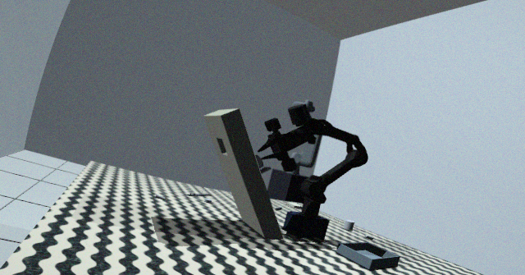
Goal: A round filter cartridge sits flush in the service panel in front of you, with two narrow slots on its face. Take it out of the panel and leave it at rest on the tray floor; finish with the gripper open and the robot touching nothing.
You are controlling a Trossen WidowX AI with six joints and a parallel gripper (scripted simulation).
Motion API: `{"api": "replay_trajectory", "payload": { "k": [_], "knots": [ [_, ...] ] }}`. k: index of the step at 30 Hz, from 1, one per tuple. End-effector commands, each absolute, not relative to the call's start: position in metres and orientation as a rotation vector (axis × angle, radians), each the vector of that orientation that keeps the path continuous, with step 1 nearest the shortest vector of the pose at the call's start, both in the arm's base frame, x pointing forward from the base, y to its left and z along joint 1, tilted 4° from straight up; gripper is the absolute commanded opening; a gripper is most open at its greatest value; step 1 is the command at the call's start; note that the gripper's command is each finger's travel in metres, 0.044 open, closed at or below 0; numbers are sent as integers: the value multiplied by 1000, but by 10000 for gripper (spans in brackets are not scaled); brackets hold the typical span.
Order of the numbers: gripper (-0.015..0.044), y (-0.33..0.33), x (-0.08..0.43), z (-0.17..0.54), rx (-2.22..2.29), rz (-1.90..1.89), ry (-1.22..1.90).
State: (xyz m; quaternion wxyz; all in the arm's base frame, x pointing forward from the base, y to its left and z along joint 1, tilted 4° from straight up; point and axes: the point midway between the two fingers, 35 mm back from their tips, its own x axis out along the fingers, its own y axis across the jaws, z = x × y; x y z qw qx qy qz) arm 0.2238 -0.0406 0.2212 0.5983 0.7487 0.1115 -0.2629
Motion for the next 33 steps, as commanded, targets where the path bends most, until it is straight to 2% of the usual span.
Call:
{"api": "replay_trajectory", "payload": {
  "k": [1, 25, 33],
  "knots": [
    [115, -41, 224, 223, 1737, -605, 254],
    [115, -41, 224, 223, 1737, -605, 254],
    [115, -41, 228, 226, 1707, -791, 423]
  ]
}}
